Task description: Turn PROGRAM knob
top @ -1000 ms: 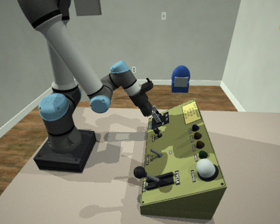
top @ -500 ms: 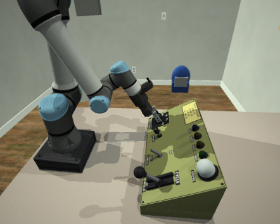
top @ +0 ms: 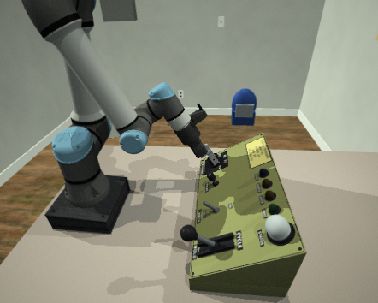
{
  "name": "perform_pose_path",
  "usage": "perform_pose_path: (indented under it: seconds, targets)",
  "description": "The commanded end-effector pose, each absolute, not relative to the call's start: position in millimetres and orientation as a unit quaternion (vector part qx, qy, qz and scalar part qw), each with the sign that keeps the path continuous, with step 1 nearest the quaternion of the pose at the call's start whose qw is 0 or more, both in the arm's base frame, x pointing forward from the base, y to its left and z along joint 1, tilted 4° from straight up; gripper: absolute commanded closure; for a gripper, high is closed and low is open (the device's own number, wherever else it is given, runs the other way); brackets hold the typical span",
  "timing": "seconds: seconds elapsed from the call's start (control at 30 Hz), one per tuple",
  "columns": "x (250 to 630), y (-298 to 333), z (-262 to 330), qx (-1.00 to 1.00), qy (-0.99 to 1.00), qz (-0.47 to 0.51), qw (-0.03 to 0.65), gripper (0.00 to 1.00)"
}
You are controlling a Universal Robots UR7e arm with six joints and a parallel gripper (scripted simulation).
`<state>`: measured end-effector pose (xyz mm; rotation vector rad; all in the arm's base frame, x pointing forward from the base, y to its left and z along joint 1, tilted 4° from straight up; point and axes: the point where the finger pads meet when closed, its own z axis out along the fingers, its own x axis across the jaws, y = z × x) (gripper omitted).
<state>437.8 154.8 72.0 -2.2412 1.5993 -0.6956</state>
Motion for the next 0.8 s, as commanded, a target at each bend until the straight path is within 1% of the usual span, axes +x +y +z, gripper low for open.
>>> perform_pose_path:
  seconds: [0.0,0.77]
  targets:
    - [438.2,155.0,72.6,-0.801,0.526,-0.248,0.142,1.00]
    - [438.2,155.1,72.5,-0.911,0.298,-0.277,0.072,1.00]
